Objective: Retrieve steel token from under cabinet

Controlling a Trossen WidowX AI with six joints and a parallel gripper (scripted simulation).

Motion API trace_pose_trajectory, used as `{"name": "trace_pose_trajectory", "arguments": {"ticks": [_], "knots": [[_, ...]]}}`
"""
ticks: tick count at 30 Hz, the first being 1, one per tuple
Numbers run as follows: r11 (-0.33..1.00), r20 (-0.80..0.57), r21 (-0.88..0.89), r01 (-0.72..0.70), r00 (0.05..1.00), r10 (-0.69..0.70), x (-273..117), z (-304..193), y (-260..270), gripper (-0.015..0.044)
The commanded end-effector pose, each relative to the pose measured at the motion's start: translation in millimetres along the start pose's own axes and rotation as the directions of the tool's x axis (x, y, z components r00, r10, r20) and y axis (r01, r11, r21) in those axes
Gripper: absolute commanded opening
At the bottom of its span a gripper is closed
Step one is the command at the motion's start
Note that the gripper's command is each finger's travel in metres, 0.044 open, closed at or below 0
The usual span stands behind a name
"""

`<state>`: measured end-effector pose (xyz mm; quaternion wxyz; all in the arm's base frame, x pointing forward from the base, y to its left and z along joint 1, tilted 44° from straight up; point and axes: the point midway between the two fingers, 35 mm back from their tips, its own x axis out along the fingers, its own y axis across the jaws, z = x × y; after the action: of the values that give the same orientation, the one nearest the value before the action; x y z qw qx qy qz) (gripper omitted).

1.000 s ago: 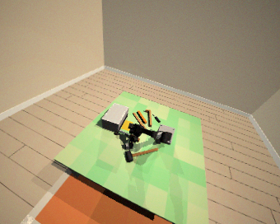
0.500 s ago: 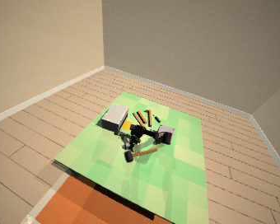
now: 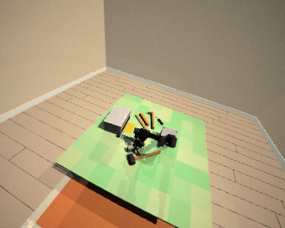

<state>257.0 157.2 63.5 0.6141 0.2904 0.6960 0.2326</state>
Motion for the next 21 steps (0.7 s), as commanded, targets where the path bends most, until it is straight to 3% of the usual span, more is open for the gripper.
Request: {"name": "trace_pose_trajectory", "arguments": {"ticks": [1,21], "knots": [[1.0,-0.002,0.008,0.002,1.0,-0.002,0.7,-5.8,-0.8,0.0],[1.0,-0.003,0.009,0.002,1.0,-0.002,0.8,-29.0,2.2,0.0]]}}
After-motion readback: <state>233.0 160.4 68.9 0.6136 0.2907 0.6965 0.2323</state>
